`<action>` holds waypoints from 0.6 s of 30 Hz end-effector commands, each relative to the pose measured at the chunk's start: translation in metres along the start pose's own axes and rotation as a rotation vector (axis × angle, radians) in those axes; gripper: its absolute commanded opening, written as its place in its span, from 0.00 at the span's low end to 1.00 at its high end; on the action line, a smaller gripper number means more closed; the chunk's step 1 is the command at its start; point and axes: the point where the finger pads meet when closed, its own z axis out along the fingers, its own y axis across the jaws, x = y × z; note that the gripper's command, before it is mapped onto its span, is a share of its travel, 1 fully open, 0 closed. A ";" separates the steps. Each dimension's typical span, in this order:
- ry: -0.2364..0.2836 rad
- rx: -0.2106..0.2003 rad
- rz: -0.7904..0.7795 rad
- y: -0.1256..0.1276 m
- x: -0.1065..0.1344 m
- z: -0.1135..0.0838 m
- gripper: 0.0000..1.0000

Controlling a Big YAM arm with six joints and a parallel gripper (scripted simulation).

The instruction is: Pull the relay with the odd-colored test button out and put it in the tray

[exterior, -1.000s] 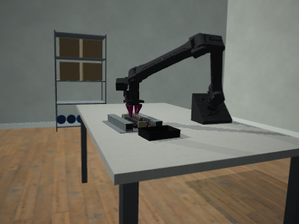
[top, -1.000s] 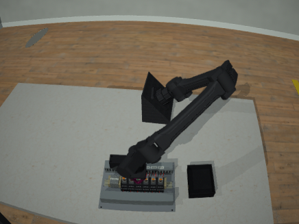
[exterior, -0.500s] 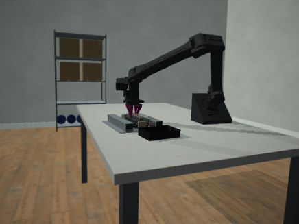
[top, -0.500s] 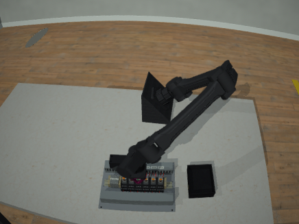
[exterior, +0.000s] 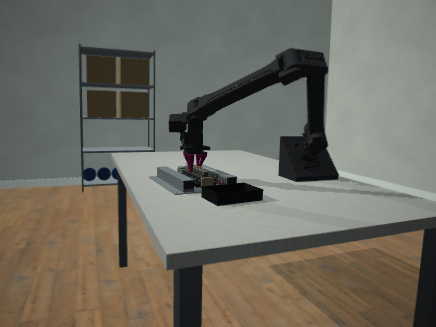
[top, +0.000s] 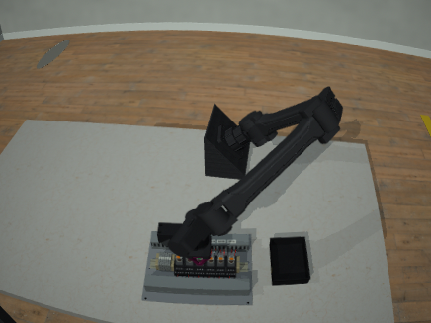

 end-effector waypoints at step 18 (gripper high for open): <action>-0.008 -0.016 0.005 0.003 -0.006 -0.016 0.00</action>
